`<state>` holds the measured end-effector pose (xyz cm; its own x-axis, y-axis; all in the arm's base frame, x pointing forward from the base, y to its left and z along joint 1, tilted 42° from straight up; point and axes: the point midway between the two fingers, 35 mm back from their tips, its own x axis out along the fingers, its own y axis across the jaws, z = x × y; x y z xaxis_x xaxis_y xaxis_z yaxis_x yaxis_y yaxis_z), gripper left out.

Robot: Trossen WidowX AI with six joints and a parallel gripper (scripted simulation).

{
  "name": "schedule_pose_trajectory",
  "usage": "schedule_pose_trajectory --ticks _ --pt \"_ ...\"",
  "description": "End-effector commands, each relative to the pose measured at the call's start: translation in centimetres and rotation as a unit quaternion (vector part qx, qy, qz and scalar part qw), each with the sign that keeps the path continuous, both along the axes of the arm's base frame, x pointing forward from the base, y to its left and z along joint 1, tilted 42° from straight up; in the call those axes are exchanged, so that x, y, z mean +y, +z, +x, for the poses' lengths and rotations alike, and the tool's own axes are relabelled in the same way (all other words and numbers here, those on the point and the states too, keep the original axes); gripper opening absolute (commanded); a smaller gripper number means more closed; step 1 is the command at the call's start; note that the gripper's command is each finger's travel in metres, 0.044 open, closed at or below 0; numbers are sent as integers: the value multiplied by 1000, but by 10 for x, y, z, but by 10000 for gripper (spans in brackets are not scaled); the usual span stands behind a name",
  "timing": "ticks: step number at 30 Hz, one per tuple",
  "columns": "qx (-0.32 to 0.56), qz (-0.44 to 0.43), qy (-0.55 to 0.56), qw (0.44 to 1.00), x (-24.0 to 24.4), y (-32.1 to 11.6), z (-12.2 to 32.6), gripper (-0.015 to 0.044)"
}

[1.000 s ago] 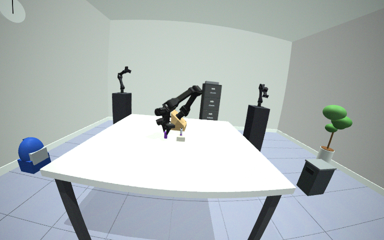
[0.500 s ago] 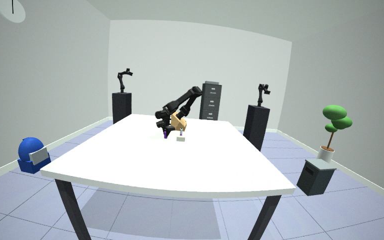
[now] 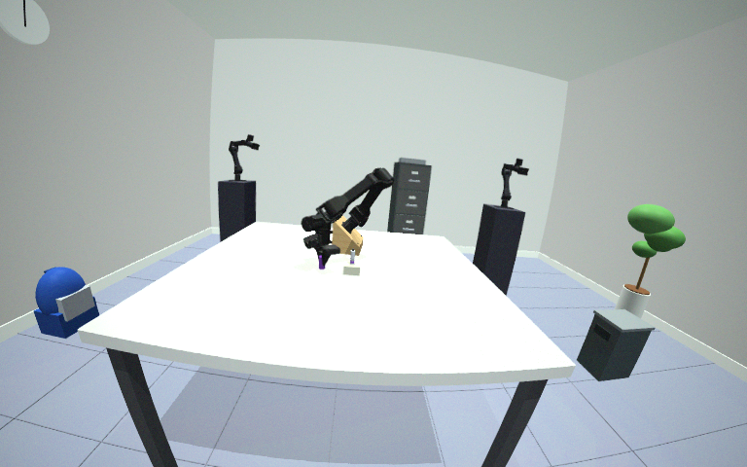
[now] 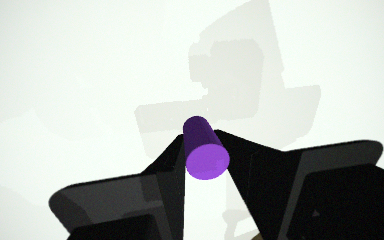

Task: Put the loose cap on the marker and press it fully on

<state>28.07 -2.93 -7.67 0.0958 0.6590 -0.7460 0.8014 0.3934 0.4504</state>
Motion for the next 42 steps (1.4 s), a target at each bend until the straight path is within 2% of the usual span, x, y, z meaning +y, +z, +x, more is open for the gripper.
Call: schedule_pose_trajectory --ticks 1,23,42 --pt "-11 -1 -2 1000 -6 4 2 0" --pt "3 2 0 1000 -38 44 -6 0" --pt "4 1 0 1000 -18 107 5 0"
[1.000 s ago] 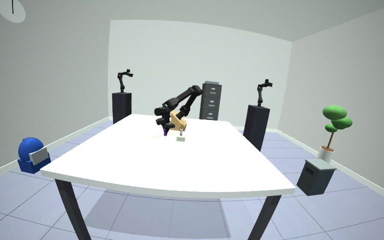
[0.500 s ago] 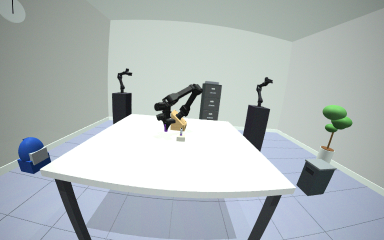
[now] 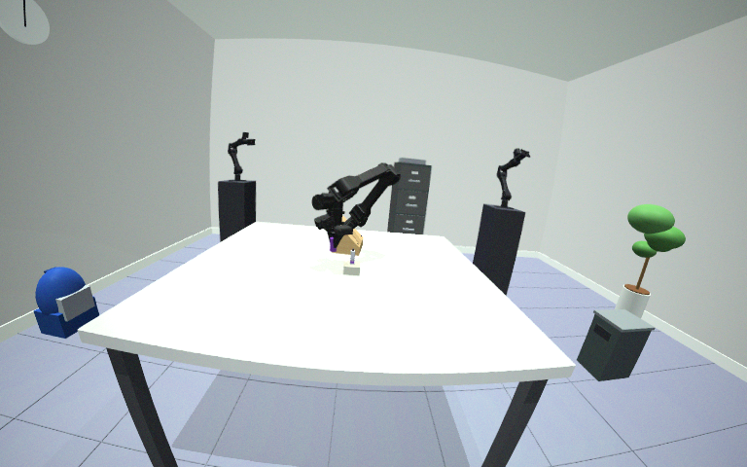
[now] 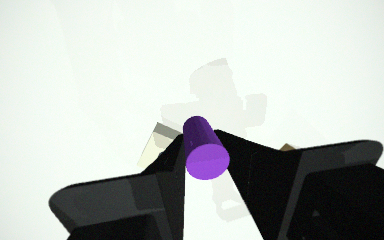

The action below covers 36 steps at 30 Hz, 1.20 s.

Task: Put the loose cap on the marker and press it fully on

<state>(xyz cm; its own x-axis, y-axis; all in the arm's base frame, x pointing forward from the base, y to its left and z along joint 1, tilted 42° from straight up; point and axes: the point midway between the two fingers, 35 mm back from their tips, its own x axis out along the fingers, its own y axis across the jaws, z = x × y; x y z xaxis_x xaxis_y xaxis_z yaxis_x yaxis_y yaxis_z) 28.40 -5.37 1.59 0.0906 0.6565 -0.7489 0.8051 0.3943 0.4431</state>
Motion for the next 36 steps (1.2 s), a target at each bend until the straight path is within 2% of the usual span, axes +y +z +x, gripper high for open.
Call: schedule_pose_trajectory --ticks 1,18,36 --pt "0 3 0 1000 8 18 2 0" --pt "0 5 1 1000 36 80 -2 0" --pt "0 5 1 1000 46 69 0 0"
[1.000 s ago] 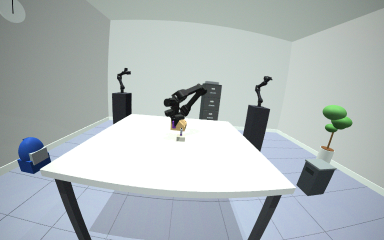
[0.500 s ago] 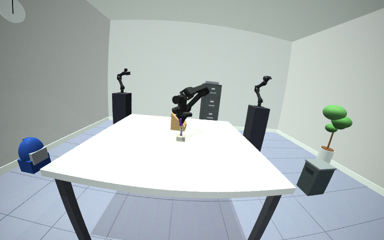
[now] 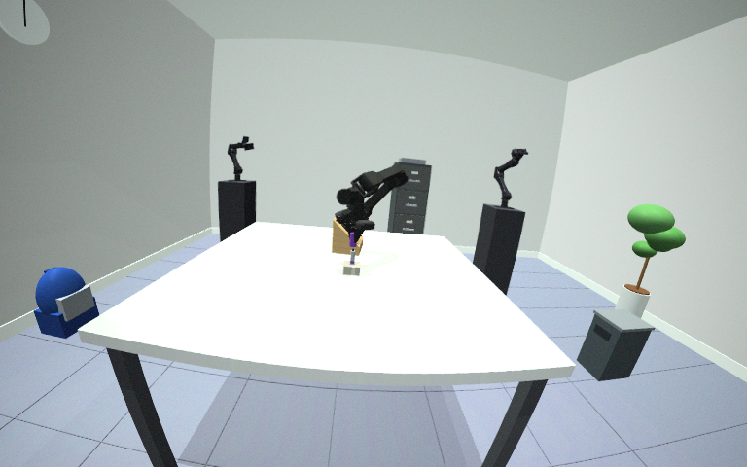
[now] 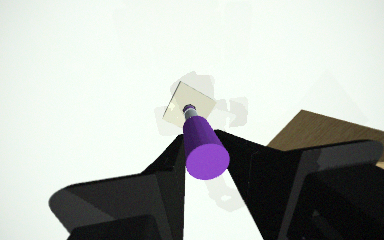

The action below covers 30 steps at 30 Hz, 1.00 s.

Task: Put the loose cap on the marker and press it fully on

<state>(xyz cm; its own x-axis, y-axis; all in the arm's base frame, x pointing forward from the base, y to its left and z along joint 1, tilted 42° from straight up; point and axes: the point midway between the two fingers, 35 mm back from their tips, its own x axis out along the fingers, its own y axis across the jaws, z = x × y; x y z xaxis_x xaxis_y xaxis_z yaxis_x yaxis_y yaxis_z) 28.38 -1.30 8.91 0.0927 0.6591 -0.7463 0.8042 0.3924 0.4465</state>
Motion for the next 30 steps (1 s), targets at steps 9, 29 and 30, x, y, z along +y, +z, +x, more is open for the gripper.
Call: schedule_pose_trajectory --ticks 9,29,30 --pt "1 3 1 1000 15 -15 2 0" --pt "1 4 1 1000 37 -38 4 0" --pt "1 5 1 1000 37 -38 4 0"
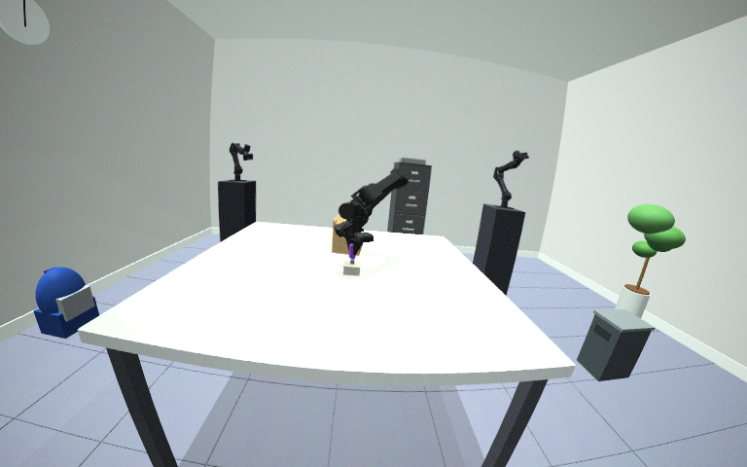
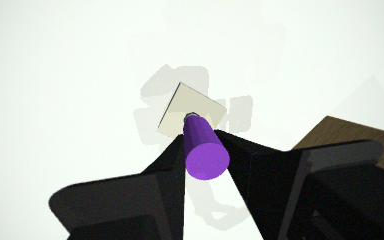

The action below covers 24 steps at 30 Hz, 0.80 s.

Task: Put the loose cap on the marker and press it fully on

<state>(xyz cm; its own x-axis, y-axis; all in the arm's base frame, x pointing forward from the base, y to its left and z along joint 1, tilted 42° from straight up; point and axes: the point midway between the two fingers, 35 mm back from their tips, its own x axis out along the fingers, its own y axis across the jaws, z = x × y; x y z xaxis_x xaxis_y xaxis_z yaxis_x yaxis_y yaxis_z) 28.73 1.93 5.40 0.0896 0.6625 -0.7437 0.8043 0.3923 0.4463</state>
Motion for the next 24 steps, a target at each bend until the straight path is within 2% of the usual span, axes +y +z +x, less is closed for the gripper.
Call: schedule_pose_trajectory --ticks 1,19,24 --pt "0 2 0 1000 5 -3 0 0" --pt "0 2 0 1000 5 -3 0 0" --pt "0 1 0 1000 4 -3 0 131"
